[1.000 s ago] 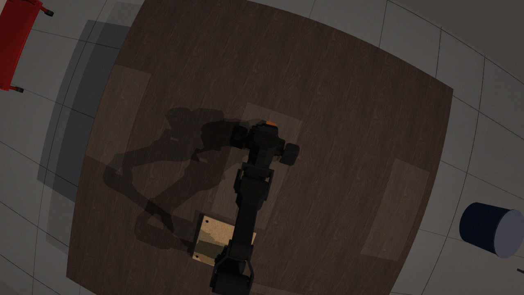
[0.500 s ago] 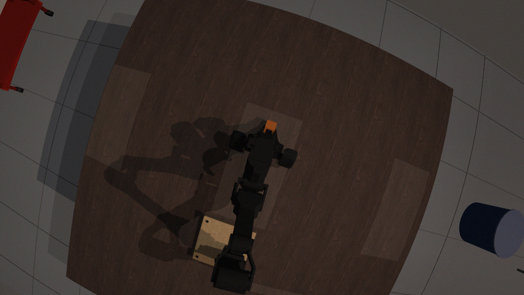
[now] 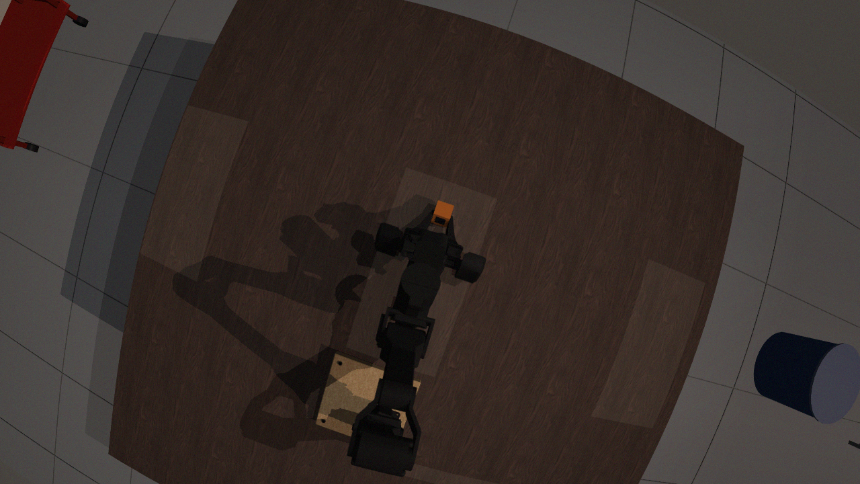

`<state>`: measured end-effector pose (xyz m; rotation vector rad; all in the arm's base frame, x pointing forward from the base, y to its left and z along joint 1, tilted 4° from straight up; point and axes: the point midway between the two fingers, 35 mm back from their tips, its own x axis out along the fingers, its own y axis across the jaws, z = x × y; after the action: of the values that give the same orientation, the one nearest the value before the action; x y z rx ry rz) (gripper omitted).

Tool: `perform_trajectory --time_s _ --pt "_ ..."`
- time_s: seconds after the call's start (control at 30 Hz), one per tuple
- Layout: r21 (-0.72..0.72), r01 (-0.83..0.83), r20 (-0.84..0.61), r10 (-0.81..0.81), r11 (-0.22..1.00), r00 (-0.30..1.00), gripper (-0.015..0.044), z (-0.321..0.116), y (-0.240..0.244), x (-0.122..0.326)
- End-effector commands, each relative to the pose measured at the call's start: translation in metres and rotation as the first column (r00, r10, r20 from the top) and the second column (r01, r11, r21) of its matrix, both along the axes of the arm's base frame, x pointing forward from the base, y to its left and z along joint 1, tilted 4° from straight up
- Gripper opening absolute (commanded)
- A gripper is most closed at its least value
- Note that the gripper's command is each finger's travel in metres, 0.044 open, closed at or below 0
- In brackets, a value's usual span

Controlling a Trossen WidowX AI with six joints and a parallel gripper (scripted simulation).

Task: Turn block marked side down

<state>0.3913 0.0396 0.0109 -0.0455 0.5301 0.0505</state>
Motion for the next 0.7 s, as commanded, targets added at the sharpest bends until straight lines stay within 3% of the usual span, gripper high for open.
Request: perform_trajectory --time_s 0.0,0.23,0.67 --pt "-0.006 0.001 -0.006 -0.001 1.000 1.000 0.0000 -0.0030 -0.0009 -0.0032" --pt "-0.006 0.001 -0.006 -0.001 1.000 1.000 0.0000 -0.0030 -0.0009 -0.0032" --pt "-0.006 0.001 -0.006 -0.001 1.000 1.000 0.0341 -0.0030 -0.0009 -0.0032"
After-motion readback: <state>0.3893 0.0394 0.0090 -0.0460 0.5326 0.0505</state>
